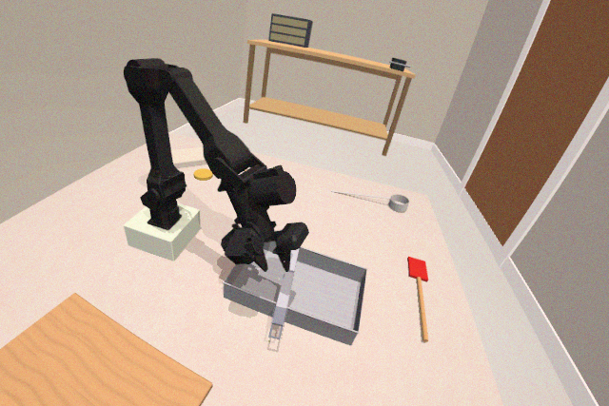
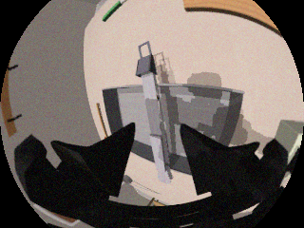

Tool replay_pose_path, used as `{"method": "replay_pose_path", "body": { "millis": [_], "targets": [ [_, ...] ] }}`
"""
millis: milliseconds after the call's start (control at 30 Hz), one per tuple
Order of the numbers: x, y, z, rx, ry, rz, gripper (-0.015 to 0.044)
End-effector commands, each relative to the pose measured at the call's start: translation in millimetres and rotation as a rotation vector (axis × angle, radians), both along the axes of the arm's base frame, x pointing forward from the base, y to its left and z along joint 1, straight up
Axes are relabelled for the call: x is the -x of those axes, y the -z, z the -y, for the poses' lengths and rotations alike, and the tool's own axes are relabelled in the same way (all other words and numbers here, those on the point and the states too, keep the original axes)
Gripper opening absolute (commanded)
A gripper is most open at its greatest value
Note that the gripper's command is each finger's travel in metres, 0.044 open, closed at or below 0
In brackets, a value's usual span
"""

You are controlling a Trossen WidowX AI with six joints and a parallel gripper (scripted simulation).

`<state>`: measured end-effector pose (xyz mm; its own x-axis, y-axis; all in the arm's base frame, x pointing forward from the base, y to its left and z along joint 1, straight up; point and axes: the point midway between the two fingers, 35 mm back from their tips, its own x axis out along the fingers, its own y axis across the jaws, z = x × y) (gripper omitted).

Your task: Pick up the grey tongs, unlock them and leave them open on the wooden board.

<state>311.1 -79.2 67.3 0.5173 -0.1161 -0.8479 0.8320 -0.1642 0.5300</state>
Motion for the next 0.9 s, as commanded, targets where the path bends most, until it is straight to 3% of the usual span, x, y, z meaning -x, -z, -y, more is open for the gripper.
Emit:
{"method": "replay_pose_path", "body": {
  "millis": [0,867],
  "targets": [
    [-3.0,2.5,-1.3,-0.015,0.01,-0.004,0.026],
    [-23.2,22.1,-0.1,-0.014,0.008,-0.004,0.026]
  ]
}}
